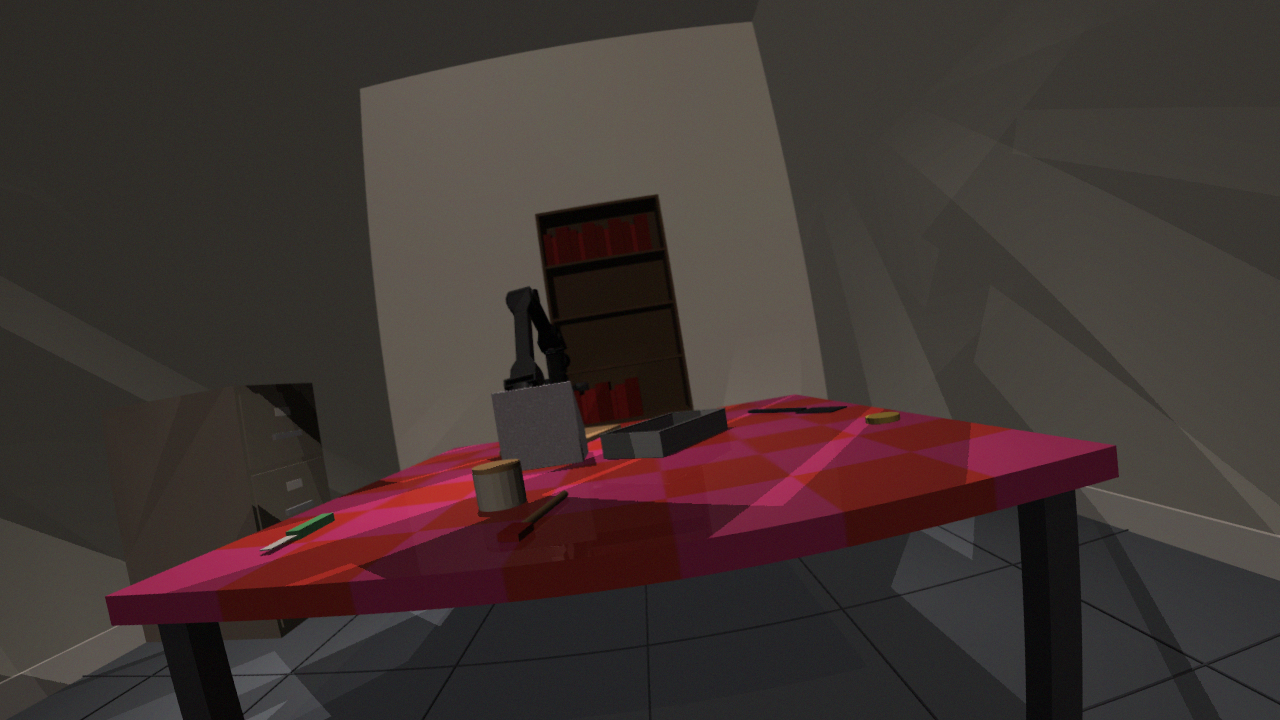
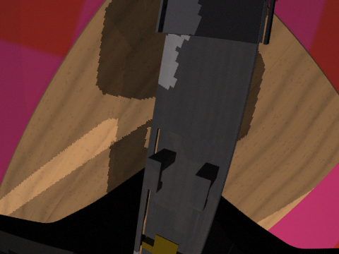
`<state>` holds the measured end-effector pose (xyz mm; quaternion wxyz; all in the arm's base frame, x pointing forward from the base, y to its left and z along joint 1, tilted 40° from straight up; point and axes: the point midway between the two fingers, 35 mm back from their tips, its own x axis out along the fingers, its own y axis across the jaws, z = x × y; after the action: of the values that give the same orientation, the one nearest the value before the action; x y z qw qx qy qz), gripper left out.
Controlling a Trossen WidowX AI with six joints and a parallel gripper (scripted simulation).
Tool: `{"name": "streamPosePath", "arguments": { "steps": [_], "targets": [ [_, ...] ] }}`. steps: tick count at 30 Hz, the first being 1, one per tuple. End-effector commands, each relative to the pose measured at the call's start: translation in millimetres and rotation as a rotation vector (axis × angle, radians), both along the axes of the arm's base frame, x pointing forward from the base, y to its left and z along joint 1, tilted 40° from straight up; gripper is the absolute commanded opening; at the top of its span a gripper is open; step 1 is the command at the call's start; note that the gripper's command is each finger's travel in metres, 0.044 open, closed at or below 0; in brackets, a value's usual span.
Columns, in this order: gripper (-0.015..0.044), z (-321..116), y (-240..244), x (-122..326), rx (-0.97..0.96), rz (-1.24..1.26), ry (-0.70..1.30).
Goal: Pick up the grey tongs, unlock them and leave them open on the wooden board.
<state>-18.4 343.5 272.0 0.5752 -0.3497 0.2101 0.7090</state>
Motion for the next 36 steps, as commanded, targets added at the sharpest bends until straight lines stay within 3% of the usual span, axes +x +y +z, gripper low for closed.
{"name": "streamPosePath", "arguments": {
  "steps": [1,20,36],
  "targets": [
    [-0.0150,-4.5,4.3,-0.2,0.004,-0.005,0.000],
    [-0.0150,-23.0,18.0,-2.5,0.003,-0.005,0.000],
    [0.0270,-23.3,17.1,-2.9,-0.002,0.000,0.000]
  ]
}}
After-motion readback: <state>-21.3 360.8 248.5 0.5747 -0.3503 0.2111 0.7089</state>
